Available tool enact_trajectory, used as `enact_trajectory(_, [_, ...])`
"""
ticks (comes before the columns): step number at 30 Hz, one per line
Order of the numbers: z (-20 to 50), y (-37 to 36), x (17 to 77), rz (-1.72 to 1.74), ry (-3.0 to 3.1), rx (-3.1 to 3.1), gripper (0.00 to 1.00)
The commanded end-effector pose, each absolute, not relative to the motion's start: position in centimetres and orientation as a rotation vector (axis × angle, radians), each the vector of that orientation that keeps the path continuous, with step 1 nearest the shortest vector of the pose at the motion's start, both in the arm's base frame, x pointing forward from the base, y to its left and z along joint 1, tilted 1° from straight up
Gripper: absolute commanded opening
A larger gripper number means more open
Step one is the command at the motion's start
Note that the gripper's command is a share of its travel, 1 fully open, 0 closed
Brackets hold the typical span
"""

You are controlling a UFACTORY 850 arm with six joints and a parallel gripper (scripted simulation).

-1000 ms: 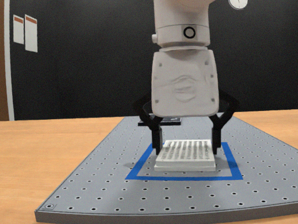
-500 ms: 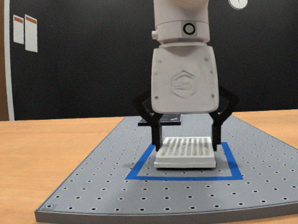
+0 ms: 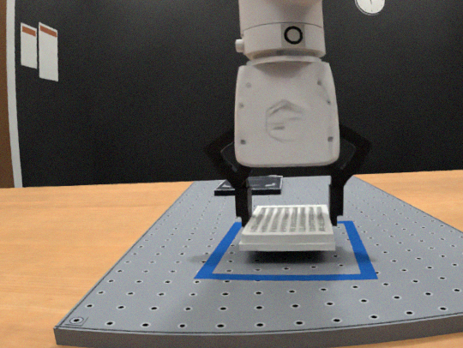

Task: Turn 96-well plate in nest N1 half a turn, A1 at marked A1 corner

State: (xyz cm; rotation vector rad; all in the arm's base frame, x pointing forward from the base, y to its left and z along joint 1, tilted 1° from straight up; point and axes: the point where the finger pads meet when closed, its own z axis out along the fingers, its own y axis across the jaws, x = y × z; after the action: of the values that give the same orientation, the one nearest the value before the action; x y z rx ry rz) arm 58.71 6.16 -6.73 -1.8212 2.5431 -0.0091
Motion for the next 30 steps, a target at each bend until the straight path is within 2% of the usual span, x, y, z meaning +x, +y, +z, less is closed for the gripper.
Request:
enact_trajectory(1, [-6.5, 6.2, 58.8, -0.011, 2.542, -1.82, 0.0])
enact_trajectory(30, [-3.6, 6.2, 58.8, -0.011, 2.542, -1.82, 0.0])
